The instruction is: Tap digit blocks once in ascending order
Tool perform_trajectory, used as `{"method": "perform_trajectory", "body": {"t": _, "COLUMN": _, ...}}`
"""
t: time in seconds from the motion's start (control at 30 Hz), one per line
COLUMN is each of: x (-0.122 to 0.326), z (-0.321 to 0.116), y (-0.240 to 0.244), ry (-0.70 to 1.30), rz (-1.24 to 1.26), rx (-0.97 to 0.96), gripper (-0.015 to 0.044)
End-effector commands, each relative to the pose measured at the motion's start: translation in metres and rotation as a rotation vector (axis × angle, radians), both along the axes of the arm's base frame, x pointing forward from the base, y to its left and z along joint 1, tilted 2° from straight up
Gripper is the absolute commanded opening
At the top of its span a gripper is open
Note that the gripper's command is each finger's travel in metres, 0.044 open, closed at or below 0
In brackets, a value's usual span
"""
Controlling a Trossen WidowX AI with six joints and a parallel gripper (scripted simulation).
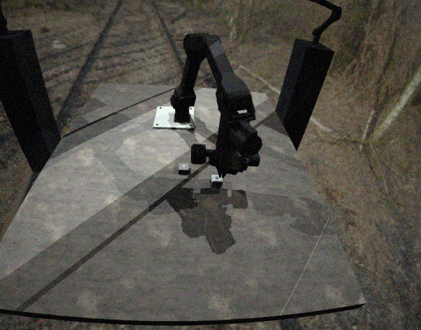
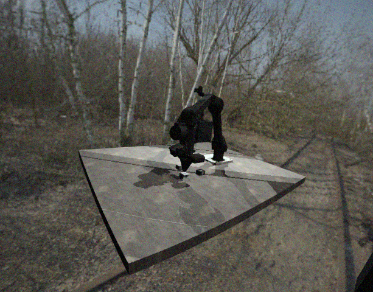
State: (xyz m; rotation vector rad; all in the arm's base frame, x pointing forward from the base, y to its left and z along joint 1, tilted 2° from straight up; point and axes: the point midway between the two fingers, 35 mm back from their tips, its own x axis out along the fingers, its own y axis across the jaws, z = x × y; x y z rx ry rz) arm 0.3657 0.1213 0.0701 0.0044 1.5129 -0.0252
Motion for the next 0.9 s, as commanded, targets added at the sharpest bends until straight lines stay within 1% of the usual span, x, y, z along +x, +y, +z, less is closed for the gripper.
{"method": "perform_trajectory", "body": {"t": 0.0, "x": -0.001, "z": -0.01, "y": -0.001, "ry": 0.009, "rz": 0.003, "rx": -0.005, "gripper": 0.002}}
{"method": "perform_trajectory", "body": {"t": 0.23, "x": -0.001, "z": -0.02, "y": -0.001, "ry": 0.009, "rz": 0.003, "rx": -0.005, "gripper": 0.002}}
{"method": "perform_trajectory", "body": {"t": 0.47, "x": -0.001, "z": -0.02, "y": -0.001, "ry": 0.009, "rz": 0.003, "rx": -0.005, "gripper": 0.002}}
{"method": "perform_trajectory", "body": {"t": 0.6, "x": -0.002, "z": 0.008, "y": -0.001, "ry": 0.009, "rz": 0.003, "rx": -0.005, "gripper": 0.002}}
{"method": "perform_trajectory", "body": {"t": 0.77, "x": -0.002, "z": 0.012, "y": 0.0, "ry": 0.009, "rz": 0.003, "rx": -0.005, "gripper": 0.002}}
{"method": "perform_trajectory", "body": {"t": 0.87, "x": -0.001, "z": 0.044, "y": 0.001, "ry": 0.009, "rz": 0.003, "rx": -0.005, "gripper": 0.002}}
